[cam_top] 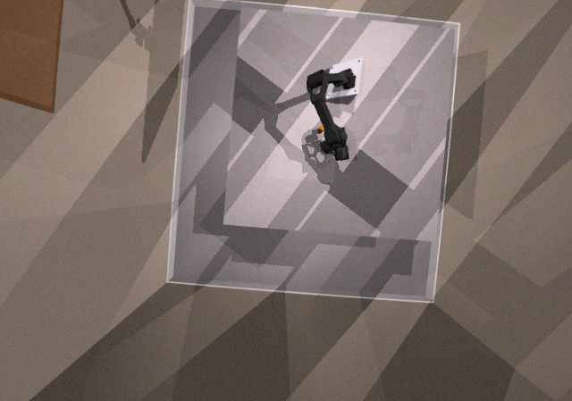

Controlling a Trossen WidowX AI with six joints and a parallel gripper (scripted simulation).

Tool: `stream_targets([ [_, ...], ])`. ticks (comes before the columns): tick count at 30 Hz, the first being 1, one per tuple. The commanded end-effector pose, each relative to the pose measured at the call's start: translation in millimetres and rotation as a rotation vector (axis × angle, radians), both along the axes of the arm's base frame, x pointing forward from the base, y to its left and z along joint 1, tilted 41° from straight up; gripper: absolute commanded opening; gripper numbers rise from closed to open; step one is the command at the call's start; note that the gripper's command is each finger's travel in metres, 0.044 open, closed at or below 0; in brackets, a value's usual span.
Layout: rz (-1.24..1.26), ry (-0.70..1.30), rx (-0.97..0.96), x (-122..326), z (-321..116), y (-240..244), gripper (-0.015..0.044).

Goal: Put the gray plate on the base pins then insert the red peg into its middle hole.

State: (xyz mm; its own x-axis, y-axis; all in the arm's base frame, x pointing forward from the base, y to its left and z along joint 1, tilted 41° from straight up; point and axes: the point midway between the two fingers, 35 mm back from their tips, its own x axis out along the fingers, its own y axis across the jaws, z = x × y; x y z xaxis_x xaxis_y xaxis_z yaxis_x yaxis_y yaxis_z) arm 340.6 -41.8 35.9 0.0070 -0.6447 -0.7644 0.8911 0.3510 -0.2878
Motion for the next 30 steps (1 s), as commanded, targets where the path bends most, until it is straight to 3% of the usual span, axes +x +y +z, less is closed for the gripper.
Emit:
stream_targets([
  [1,0.000,0.000,0.000,0,0,0,0.0150],
  [30,0.006,0.013,-0.004,-2,14,13,0.0150],
])
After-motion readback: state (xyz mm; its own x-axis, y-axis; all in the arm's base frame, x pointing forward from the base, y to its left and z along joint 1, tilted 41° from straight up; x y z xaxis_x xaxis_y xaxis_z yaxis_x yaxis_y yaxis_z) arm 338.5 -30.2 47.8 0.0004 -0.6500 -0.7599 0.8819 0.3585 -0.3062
